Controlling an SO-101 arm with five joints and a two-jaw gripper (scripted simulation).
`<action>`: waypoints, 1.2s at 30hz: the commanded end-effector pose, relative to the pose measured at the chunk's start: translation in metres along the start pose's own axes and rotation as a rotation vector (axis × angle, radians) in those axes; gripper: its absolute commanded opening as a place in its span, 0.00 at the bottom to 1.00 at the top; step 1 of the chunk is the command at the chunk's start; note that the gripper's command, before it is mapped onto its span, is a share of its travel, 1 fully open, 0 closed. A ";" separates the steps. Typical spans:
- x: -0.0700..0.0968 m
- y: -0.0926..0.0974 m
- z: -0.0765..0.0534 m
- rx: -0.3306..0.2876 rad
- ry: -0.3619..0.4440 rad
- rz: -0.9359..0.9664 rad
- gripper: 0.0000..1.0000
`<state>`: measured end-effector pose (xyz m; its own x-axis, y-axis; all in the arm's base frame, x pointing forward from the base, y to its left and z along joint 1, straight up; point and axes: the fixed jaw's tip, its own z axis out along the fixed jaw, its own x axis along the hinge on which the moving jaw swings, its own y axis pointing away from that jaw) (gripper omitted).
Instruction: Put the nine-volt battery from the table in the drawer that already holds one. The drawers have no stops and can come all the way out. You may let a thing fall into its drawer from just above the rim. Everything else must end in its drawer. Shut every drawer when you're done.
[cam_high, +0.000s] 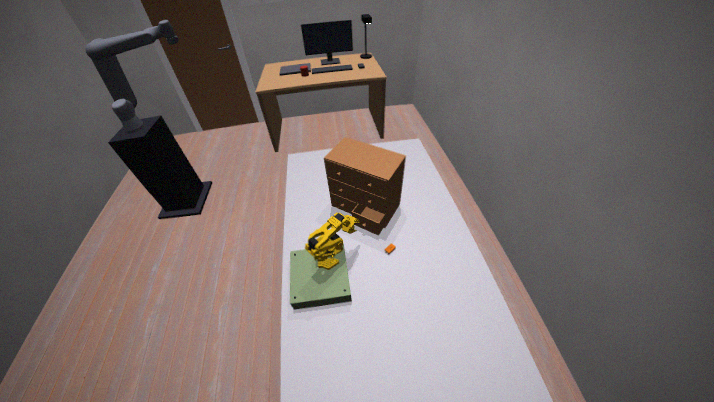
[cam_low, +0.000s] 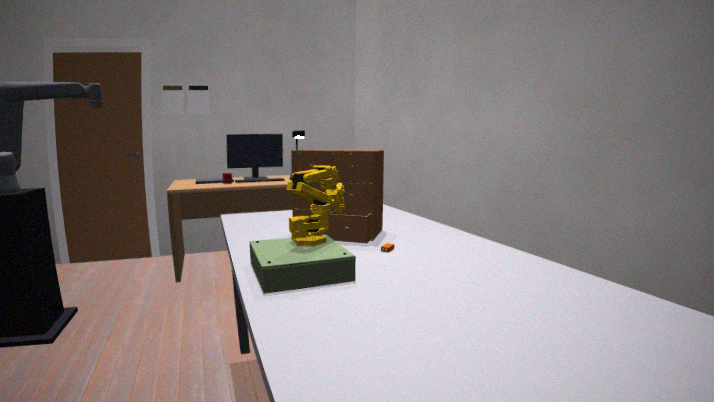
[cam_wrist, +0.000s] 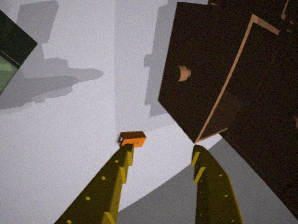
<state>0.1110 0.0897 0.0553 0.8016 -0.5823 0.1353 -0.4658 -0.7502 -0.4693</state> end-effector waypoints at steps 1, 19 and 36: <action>0.001 -0.002 -0.002 0.010 0.007 0.107 0.21; 0.000 -0.002 -0.002 0.011 0.011 0.509 0.21; 0.000 -0.003 -0.002 0.014 0.016 0.887 0.21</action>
<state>0.1101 0.0917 0.0557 0.2160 -0.9478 -0.2347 -0.8979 -0.0983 -0.4291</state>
